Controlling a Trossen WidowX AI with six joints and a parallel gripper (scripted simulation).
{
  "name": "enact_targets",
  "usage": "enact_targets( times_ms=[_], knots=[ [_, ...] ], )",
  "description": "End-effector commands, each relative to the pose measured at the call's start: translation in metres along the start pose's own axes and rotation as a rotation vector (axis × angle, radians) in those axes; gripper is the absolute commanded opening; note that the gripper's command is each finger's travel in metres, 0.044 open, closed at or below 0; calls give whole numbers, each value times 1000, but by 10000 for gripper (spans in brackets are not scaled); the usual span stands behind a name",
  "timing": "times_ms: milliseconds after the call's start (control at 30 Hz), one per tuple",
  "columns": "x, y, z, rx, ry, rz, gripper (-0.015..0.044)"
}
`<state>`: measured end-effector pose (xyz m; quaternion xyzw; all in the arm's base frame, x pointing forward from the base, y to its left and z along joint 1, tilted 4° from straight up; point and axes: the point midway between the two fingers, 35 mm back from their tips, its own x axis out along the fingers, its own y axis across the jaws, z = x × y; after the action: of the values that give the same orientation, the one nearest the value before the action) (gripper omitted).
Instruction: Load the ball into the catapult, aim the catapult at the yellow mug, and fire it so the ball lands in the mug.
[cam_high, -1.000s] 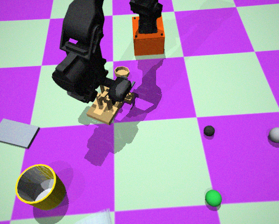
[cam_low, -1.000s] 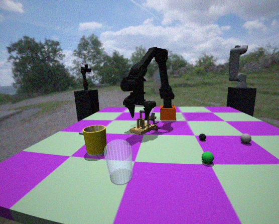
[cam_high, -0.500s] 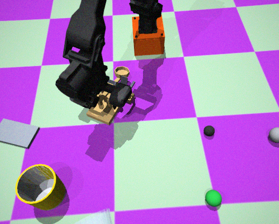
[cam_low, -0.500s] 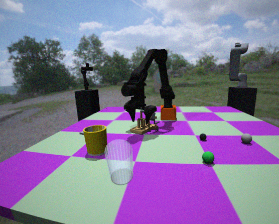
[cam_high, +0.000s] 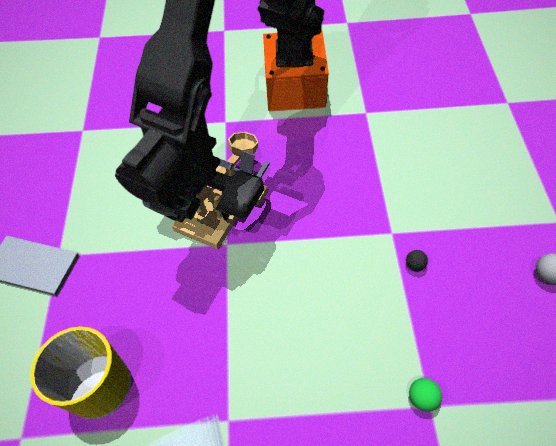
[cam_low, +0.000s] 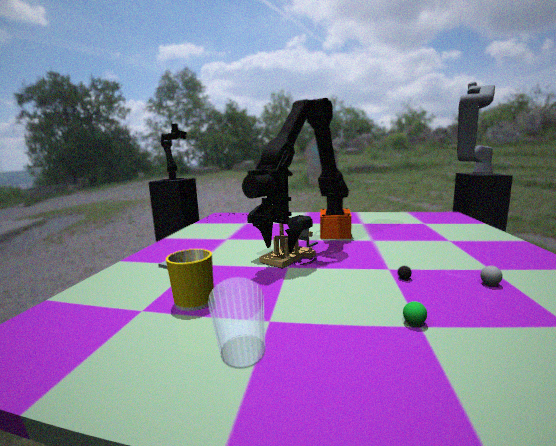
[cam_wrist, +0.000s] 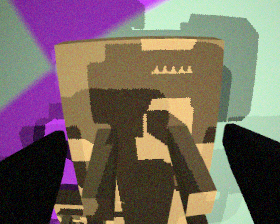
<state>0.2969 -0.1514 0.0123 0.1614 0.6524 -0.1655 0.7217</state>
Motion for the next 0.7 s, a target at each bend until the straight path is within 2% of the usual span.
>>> enact_targets(
  times_ms=[0,167,367,433,500,567,667],
  knots=[
    [-1,0,0,0,-1,0,282],
    [-1,0,0,0,-1,0,151],
    [-1,0,0,0,-1,0,111],
    [-11,0,1,0,-1,1,59],
    [-39,0,1,0,-1,2,6],
    [-50,0,1,0,-1,2,0],
    [-49,0,1,1,1,3,0]
  ],
)
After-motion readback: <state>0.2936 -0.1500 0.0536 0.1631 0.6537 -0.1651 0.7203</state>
